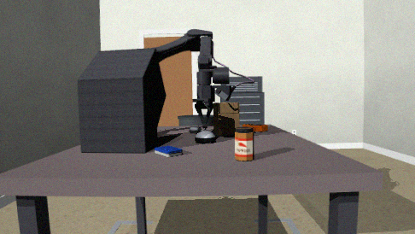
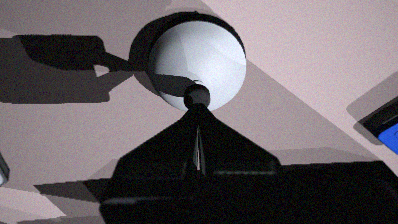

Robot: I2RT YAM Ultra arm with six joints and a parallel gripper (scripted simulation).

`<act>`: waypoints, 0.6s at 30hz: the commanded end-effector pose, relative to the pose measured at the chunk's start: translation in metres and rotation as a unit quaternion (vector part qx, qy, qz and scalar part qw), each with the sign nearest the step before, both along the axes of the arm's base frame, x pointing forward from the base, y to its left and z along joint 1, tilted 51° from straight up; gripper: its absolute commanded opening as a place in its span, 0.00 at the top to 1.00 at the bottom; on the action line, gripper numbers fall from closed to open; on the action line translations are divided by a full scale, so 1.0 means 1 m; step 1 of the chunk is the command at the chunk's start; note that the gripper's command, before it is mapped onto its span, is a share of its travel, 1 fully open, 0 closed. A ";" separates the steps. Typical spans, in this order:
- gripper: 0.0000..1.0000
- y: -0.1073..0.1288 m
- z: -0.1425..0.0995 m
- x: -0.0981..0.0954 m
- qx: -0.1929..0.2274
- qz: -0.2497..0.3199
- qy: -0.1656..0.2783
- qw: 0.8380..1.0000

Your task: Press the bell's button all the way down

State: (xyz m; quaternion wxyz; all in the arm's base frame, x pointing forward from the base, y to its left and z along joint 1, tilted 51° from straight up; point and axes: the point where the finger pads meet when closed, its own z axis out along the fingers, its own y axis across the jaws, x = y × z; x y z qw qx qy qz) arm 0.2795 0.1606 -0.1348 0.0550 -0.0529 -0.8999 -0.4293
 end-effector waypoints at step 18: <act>1.00 -0.001 0.008 0.017 0.006 -0.007 -0.012 1.000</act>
